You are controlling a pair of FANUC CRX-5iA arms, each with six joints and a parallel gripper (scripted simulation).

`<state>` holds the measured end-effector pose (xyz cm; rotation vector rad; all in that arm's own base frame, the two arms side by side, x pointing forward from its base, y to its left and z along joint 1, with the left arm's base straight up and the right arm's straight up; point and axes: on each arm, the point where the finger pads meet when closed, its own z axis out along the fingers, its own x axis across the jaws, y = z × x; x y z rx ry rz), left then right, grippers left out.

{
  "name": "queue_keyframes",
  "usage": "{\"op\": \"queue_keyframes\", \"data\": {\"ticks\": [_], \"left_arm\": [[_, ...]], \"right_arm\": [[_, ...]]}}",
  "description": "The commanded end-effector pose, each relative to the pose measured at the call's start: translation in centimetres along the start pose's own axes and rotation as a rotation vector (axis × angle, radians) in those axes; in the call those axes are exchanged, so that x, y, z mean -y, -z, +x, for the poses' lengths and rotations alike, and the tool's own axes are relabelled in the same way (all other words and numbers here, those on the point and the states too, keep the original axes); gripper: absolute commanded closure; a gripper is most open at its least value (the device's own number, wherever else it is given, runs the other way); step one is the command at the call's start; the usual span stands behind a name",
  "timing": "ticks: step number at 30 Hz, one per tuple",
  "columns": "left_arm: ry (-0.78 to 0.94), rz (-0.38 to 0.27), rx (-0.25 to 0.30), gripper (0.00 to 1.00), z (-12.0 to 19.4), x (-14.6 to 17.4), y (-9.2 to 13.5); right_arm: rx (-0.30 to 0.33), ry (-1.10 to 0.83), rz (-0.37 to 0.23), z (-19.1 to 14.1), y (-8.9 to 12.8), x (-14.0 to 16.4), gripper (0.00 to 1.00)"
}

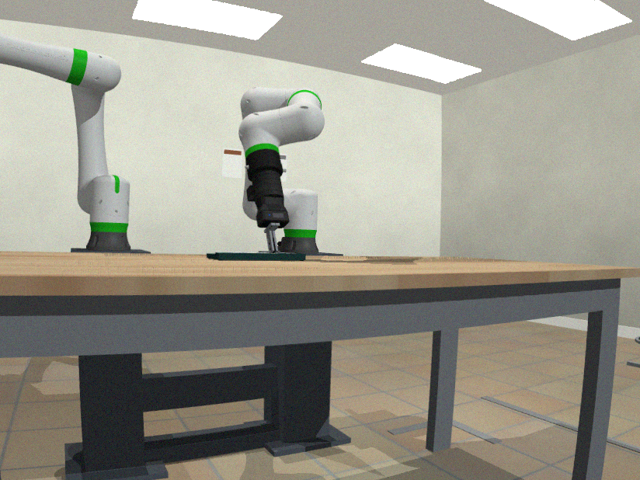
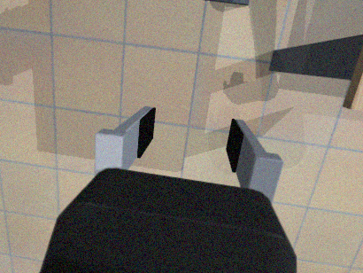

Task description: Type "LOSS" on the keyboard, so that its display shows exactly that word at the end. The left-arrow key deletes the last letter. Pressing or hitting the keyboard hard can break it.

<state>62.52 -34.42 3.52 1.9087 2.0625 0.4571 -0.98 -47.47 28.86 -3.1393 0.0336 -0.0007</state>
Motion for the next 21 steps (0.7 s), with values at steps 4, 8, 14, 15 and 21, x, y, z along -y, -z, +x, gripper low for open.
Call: {"op": "queue_keyframes", "data": {"ticks": [4,8,14,15,21], "left_arm": [[0.001,-0.002,0.002,1.00,-0.1,-0.4,0.7],[0.001,-0.002,0.002,1.00,-0.1,-0.6,1.1],[0.001,-0.002,0.002,1.00,-0.1,-0.6,1.2],[0.001,-0.002,0.002,1.00,-0.1,-0.6,1.2],[0.001,-0.002,0.002,1.00,-0.1,-0.9,1.8]], "right_arm": [[0.000,0.000,-0.002,0.0,0.1,0.0,0.00],[0.000,0.000,-0.002,0.0,0.1,0.0,0.00],[0.000,0.000,-0.002,0.0,0.1,0.0,0.00],[0.000,0.000,-0.002,0.0,0.1,0.0,0.00],[0.000,0.000,-0.002,0.0,0.1,0.0,0.00]]}}
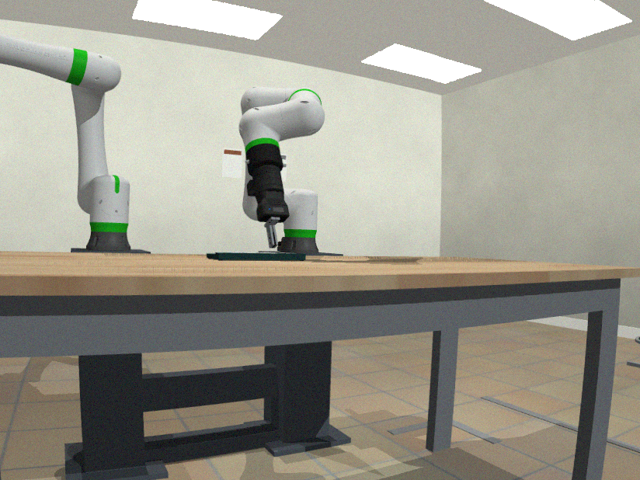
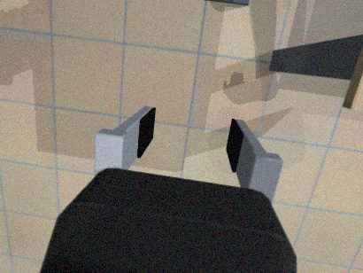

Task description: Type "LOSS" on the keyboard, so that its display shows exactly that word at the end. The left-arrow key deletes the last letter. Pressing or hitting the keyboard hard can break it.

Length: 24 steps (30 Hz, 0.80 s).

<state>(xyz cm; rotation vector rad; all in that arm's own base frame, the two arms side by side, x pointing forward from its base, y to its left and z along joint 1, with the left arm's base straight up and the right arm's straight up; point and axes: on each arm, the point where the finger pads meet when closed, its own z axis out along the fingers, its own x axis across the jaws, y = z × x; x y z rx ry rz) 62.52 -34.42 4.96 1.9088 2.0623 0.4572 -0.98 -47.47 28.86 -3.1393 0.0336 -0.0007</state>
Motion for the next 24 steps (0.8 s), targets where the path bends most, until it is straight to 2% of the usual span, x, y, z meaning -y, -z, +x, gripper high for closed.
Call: {"op": "queue_keyframes", "data": {"ticks": [1,9,24], "left_arm": [[0.001,-0.002,0.002,1.00,-0.1,-0.4,0.6],[0.001,-0.002,0.002,1.00,-0.1,-0.8,1.6],[0.001,-0.002,0.002,1.00,-0.1,-0.9,1.8]], "right_arm": [[0.000,0.000,-0.002,0.0,0.1,0.0,0.00],[0.000,0.000,-0.002,0.0,0.1,0.0,0.00],[0.000,0.000,-0.002,0.0,0.1,0.0,0.00]]}}
